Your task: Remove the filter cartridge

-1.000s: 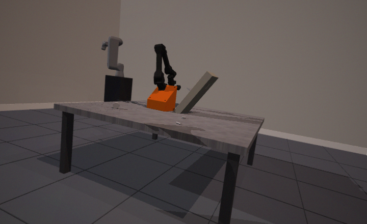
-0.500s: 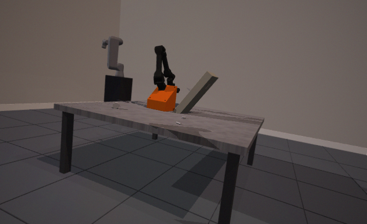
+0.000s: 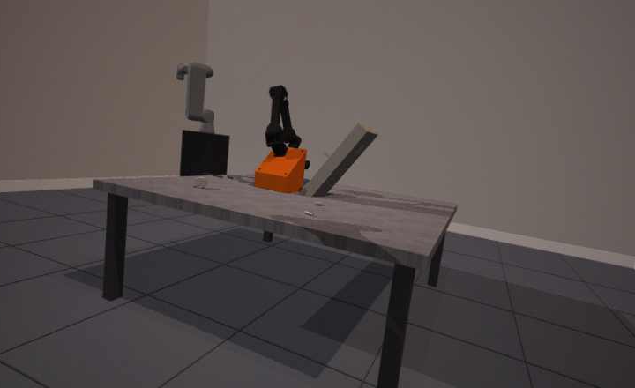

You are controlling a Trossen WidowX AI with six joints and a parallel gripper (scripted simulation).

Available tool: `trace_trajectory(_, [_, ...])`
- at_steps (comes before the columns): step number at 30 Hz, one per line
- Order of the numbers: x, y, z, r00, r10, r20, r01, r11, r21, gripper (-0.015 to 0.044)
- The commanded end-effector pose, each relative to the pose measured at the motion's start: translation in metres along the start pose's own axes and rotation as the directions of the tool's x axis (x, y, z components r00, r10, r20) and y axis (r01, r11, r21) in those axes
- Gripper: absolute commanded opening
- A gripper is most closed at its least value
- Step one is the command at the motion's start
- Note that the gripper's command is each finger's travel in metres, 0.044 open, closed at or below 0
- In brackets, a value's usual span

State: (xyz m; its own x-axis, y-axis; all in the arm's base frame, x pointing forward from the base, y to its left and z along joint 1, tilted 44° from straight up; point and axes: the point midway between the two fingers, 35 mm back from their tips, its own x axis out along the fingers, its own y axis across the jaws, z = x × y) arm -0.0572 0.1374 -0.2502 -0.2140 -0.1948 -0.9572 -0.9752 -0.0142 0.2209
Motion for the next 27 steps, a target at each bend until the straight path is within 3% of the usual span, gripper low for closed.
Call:
trace_trajectory(1, [0.004,0.001,-0.002,1.000,0.003,0.008,-0.003,1.000,0.002,0.0000])
trace_trajectory(18, [0.001,0.000,-0.001,1.000,0.000,-0.001,0.000,1.000,0.000,0.0440])
trace_trajectory(23, [0.000,0.000,0.000,1.000,0.000,-0.001,0.000,1.000,0.000,0.0440])
trace_trajectory(27, [-0.032,0.000,0.022,1.000,-0.001,0.000,0.001,1.000,0.000,0.0440])
